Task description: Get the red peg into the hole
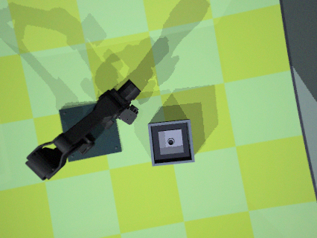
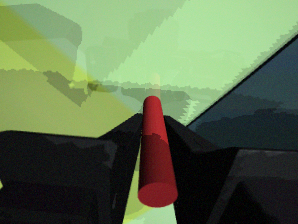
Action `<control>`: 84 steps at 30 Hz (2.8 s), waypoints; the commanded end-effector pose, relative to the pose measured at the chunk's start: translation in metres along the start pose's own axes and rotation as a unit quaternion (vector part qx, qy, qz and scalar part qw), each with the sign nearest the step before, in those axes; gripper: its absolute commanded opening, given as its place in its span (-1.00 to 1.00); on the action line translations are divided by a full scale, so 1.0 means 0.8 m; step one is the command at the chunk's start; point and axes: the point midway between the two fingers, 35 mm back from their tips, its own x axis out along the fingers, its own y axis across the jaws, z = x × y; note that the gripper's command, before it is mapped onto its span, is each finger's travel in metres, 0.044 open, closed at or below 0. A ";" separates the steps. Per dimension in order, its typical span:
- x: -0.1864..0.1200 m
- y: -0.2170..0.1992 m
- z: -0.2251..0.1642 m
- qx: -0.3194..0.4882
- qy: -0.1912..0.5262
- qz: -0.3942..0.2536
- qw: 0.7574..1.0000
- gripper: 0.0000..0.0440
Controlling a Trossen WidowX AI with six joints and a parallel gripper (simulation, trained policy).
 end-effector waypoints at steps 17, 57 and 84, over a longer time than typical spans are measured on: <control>-0.085 0.009 0.060 -0.073 -0.107 0.045 0.991 -1.00; -0.120 0.022 0.237 0.006 -0.215 0.054 0.975 -0.99; -0.065 0.027 0.279 0.003 -0.170 0.017 0.985 -0.82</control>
